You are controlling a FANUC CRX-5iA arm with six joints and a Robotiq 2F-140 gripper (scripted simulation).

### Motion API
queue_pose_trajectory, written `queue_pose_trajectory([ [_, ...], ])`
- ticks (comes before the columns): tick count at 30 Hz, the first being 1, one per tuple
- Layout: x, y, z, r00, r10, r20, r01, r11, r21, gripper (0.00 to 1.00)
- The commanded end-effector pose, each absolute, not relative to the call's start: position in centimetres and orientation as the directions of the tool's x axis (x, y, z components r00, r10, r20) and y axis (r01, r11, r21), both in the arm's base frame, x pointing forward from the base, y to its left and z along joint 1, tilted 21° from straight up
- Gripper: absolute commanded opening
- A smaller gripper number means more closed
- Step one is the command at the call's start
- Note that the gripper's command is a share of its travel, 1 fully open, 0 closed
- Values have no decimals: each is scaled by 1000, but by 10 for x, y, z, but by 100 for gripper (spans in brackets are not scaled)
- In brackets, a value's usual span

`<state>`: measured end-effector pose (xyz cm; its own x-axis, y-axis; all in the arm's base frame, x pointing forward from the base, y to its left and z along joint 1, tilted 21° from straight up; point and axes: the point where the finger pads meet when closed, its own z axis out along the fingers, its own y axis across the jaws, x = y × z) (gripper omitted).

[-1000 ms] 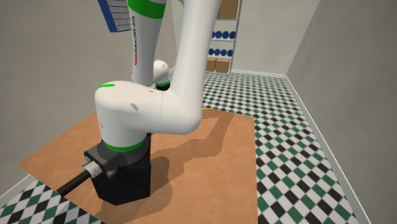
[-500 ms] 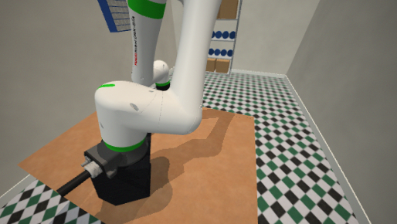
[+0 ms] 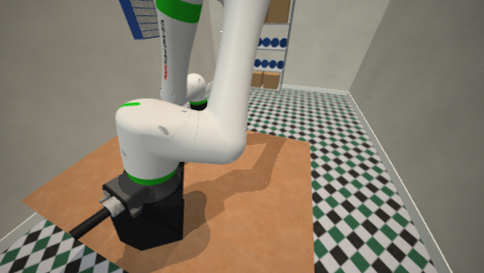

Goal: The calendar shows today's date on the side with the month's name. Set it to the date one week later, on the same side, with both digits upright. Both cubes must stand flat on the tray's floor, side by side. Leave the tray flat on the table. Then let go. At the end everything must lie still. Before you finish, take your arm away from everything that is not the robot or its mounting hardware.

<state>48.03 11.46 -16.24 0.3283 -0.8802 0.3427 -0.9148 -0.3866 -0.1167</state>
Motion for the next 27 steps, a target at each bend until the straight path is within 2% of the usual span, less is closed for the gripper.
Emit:
queue_pose_trajectory([
  [1,480,115,-162,328,-880,343,-915,-387,-117,29],
  [27,471,126,-125,328,-880,343,-915,-387,-117,29],
])
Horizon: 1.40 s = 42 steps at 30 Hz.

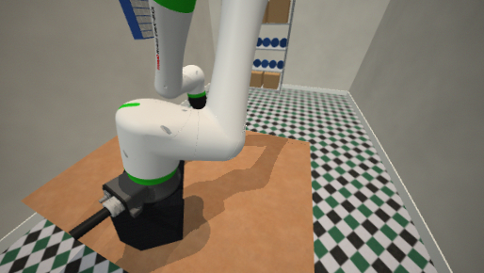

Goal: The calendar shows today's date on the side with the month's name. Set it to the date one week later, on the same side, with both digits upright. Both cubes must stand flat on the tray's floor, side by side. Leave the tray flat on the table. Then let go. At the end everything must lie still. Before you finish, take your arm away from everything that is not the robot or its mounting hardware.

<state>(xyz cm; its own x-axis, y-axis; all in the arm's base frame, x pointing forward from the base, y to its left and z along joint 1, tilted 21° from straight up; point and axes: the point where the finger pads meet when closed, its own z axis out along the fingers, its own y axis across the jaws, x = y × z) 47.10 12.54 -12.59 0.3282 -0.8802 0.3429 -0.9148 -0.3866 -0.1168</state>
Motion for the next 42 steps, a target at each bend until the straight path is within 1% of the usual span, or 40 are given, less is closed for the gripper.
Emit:
queue_pose_trajectory([
  [1,471,126,-126,327,-879,347,-915,-386,-116,29],
  [4,469,125,-128,316,-863,393,-917,-384,-105,29],
  [7,468,125,-129,292,-828,478,-919,-382,-100,29],
  [9,468,125,-129,292,-828,478,-919,-382,-100,29],
  [13,470,128,-127,259,-782,567,-915,-386,-115,29],
  [20,469,131,-130,246,-762,598,-916,-385,-113,29],
  [24,469,131,-132,208,-695,688,-917,-383,-109,29],
  [26,469,131,-132,208,-695,688,-917,-383,-109,29],
  [29,468,133,-131,176,-640,748,-916,-385,-115,29],
  [36,468,136,-134,161,-614,773,-915,-386,-116,29],
  [42,469,136,-136,110,-515,850,-916,-384,-114,29],
])
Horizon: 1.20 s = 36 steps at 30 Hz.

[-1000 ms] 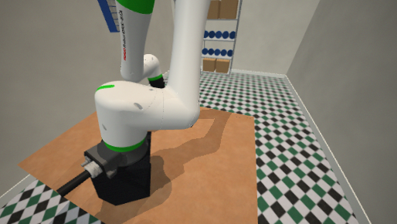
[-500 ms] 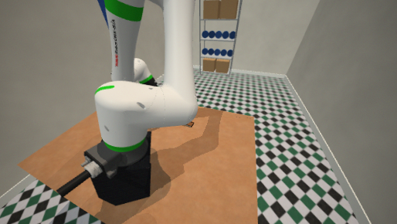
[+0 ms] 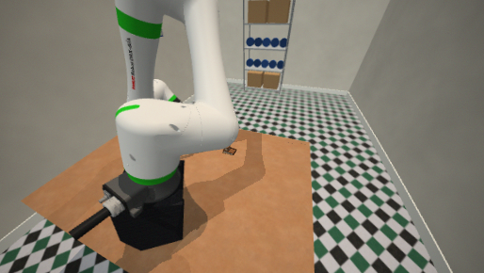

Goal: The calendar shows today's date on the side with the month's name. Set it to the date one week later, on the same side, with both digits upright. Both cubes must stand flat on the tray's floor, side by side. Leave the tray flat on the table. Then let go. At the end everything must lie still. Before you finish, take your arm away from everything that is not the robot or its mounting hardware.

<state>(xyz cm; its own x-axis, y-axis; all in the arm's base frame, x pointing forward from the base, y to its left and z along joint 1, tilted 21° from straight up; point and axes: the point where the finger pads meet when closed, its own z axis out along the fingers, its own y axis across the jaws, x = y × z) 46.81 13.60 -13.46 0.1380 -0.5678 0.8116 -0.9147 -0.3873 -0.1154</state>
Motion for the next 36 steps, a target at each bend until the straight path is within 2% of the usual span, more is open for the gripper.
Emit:
queue_pose_trajectory([
  [1,469,136,-136,110,-515,850,-916,-384,-114,29],
  [6,467,139,-137,66,-428,901,-915,-387,-117,29],
  [36,468,138,-144,66,-428,901,-915,-387,-117,29],
])
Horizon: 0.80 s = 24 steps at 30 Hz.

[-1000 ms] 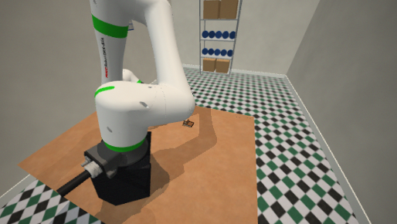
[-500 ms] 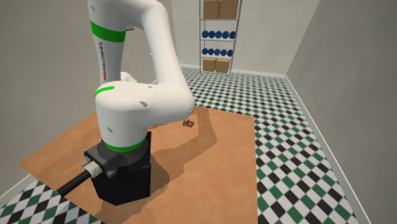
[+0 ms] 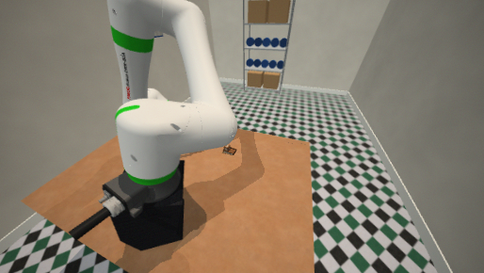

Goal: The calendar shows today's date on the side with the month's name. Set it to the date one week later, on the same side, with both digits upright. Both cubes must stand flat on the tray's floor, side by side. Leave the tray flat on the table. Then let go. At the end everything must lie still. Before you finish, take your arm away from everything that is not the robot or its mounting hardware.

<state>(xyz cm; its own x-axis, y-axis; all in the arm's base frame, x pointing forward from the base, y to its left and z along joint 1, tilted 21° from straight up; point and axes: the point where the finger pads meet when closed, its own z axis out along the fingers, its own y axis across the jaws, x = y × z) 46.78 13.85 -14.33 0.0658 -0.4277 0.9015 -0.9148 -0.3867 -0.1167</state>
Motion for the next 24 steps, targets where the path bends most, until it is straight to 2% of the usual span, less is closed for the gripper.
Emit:
queue_pose_trajectory([
  [1,468,138,-145,66,-428,901,-915,-387,-117,29],
  [24,477,128,-179,66,-428,901,-915,-387,-117,29],
])
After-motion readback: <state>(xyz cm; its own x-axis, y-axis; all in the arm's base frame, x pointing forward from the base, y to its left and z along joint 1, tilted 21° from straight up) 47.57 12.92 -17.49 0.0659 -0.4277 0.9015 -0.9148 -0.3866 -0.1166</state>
